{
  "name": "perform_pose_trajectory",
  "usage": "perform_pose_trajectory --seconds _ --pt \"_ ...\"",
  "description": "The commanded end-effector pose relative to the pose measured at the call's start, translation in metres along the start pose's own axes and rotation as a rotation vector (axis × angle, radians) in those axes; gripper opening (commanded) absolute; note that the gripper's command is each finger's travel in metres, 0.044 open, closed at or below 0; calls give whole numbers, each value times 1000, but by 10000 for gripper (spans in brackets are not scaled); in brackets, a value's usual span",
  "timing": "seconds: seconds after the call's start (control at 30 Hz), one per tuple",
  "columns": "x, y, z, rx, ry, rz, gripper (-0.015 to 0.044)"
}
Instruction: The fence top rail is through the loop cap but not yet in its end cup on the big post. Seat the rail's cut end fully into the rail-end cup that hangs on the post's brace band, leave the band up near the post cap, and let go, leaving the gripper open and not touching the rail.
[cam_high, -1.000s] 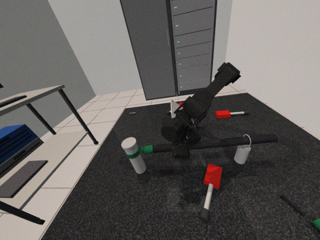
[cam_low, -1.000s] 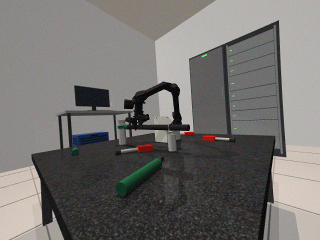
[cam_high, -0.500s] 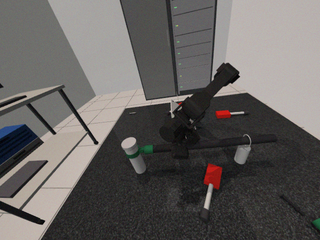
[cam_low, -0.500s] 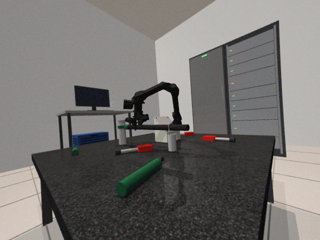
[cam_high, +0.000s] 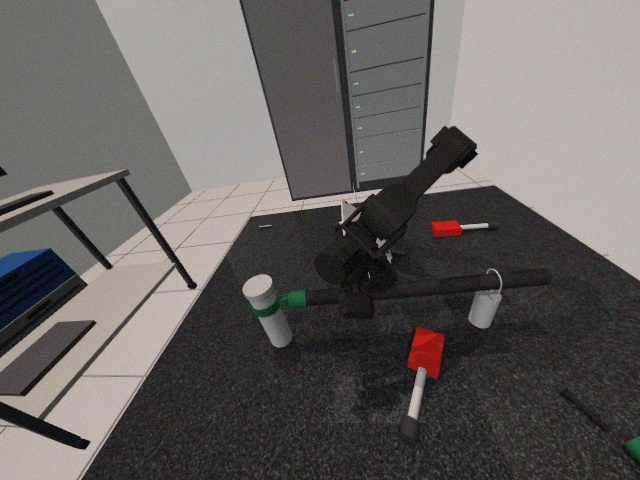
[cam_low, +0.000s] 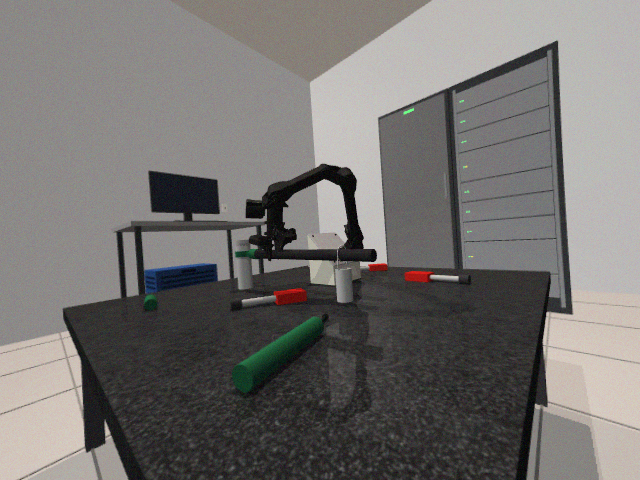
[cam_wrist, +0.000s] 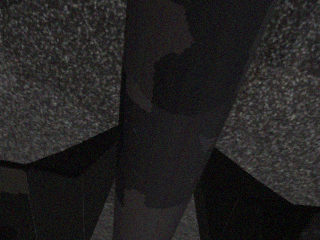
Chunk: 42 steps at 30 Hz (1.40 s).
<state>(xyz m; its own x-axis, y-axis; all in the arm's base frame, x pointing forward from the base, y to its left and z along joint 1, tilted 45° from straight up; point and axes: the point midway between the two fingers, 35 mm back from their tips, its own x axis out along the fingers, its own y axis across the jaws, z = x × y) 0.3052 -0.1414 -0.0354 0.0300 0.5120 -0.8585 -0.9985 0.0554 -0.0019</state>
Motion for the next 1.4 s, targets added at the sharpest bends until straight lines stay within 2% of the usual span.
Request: perform_pose_trajectory --seconds 0.0,0.33,0.57,0.7,0.83,1.0,1.37 --pt "0 0 0 0 1 0 0" --pt "-1 0 1 0 1 0 263" --pt "-28 1 17 1 0 1 440" --pt "-46 2 30 1 -1 1 440" --pt "-49 3 28 0 0 1 440" --pt "-90 6 30 0 0 2 440" --pt "-92 7 30 0 0 2 440"
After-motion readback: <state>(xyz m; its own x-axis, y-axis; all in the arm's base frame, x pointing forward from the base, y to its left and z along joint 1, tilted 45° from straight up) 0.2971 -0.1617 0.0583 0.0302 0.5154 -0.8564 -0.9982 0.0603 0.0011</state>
